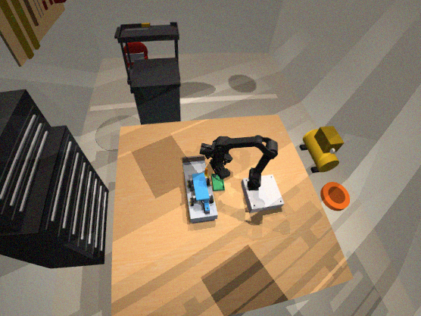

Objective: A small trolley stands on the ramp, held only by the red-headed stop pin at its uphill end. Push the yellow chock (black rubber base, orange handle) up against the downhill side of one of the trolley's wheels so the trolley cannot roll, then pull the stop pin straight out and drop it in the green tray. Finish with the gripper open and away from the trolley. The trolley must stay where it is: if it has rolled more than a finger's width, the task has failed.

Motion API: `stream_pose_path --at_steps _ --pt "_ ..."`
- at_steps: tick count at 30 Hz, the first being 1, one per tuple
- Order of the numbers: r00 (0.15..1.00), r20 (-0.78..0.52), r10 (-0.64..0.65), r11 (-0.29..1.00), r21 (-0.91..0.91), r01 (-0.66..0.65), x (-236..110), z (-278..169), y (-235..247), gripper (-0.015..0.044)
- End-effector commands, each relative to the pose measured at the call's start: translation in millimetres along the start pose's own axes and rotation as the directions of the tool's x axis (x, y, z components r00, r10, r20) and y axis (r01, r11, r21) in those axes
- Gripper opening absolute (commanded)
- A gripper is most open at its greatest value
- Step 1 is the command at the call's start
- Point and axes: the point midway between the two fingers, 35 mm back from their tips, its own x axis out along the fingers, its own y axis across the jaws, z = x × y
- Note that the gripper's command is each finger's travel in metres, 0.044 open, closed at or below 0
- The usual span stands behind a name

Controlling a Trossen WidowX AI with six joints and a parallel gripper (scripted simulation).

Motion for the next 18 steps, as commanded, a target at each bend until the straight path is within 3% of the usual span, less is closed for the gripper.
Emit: stream_pose_path --at_steps 1,8,18 --pt "1.000 0.013 0.023 0.993 0.111 -0.024 -0.7 -0.6 0.0 0.0000" --pt "0.998 0.035 0.055 0.950 0.306 -0.063 -1.0 -1.6 -1.0 0.0000" --pt "0.997 0.041 0.060 0.937 0.343 -0.071 3.7 4.8 -2.9 0.0000"
